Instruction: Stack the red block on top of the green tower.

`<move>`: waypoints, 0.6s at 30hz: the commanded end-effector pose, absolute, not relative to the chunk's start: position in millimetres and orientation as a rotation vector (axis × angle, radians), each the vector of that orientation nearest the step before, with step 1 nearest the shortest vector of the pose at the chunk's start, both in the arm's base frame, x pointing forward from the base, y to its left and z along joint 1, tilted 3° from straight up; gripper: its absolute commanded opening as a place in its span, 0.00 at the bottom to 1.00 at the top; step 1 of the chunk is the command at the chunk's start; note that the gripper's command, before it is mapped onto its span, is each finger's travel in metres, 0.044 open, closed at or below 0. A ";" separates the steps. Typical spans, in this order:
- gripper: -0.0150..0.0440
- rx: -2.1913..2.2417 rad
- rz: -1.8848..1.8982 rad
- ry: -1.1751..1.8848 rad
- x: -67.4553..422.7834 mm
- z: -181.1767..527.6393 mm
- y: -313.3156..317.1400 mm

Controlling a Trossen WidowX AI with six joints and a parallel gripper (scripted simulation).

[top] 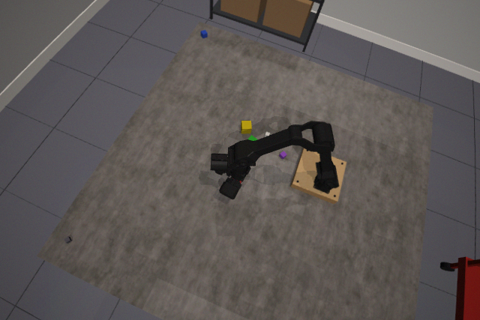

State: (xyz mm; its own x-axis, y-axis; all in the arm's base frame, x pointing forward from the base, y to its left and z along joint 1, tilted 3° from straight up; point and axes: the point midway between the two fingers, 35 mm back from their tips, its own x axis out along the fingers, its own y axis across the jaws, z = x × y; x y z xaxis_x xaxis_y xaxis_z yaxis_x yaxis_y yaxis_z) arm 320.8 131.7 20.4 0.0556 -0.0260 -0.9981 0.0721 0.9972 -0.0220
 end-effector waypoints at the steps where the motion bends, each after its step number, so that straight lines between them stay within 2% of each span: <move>1: 0.34 0.029 -0.073 1.515 320.5 23.2 131.3; 3: 0.25 0.029 -0.073 1.515 320.4 30.2 131.7; 18: 0.25 0.029 -0.072 1.515 316.5 108.1 134.5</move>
